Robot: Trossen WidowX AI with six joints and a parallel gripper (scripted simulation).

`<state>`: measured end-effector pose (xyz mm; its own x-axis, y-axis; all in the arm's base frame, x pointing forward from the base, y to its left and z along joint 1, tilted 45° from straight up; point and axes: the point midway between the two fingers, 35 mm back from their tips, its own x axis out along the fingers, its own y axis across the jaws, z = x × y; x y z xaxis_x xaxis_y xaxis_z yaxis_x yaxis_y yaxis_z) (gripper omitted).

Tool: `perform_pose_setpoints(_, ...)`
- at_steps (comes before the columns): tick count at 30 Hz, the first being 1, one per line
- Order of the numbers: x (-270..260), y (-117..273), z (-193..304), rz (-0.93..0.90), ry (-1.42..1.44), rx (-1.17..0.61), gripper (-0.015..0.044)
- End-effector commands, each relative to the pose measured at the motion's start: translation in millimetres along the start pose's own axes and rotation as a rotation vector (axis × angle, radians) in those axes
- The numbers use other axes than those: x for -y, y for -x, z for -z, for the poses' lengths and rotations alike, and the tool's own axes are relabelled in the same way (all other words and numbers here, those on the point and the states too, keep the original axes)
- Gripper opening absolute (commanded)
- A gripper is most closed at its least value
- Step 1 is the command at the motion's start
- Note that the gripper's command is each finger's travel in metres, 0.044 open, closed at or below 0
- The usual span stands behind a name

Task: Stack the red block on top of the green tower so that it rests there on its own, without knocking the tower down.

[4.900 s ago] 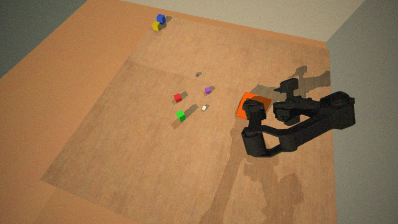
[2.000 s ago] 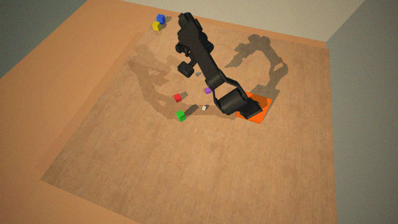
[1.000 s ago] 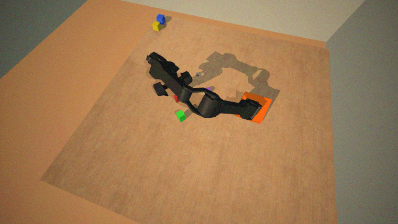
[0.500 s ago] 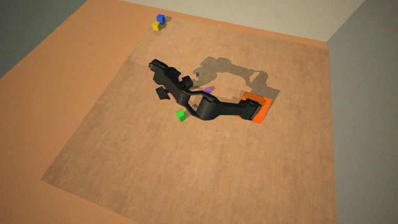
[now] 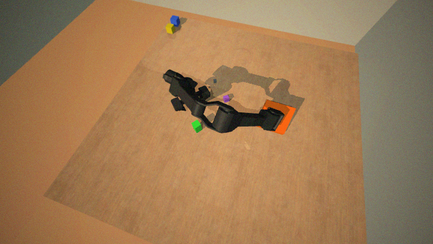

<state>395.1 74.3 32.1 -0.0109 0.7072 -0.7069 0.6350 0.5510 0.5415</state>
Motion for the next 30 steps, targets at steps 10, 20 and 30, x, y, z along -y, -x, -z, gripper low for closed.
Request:
perform_pose_setpoints(10,0.4,-8.5,1.3,-0.001,-0.005,-0.005,0.0440)
perform_pose_setpoints(20,0.4,-8.1,1.4,-0.001,-0.005,-0.005,0.0309)
perform_pose_setpoints(30,0.4,-8.1,1.4,-0.001,-0.005,-0.005,0.0125)
